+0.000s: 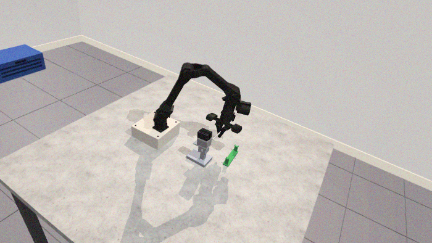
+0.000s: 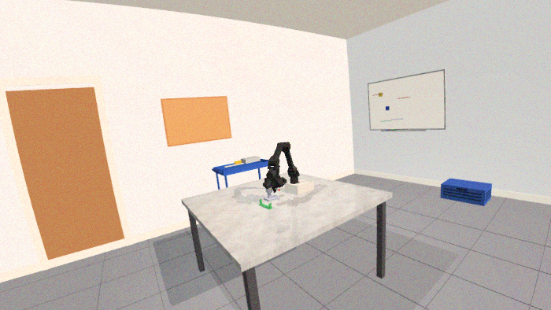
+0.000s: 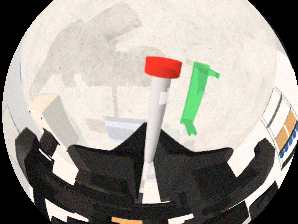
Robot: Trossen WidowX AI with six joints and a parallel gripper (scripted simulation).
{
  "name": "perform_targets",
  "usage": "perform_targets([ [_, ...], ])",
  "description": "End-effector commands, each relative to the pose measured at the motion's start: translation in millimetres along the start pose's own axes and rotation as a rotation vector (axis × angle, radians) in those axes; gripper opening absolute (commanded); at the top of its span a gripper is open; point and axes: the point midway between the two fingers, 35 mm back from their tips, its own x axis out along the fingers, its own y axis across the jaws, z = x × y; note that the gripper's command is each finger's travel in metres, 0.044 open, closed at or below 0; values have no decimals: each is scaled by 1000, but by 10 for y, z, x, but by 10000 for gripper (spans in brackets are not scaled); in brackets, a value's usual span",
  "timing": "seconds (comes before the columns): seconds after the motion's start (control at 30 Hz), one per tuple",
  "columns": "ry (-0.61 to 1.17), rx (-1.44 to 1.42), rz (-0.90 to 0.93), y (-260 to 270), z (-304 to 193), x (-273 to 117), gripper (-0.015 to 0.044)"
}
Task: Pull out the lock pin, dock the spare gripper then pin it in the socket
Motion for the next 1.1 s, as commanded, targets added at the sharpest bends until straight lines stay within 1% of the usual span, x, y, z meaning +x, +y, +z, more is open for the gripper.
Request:
perform_targets([
  [0.0, -11, 11, -3, 121, 0, -41, 0],
  [0.27, -11, 15, 2, 223, 11, 4, 0],
  [0.57, -13, 16, 9, 229, 126, 424, 0],
  [1.07, -13, 18, 11, 230, 39, 451, 0],
])
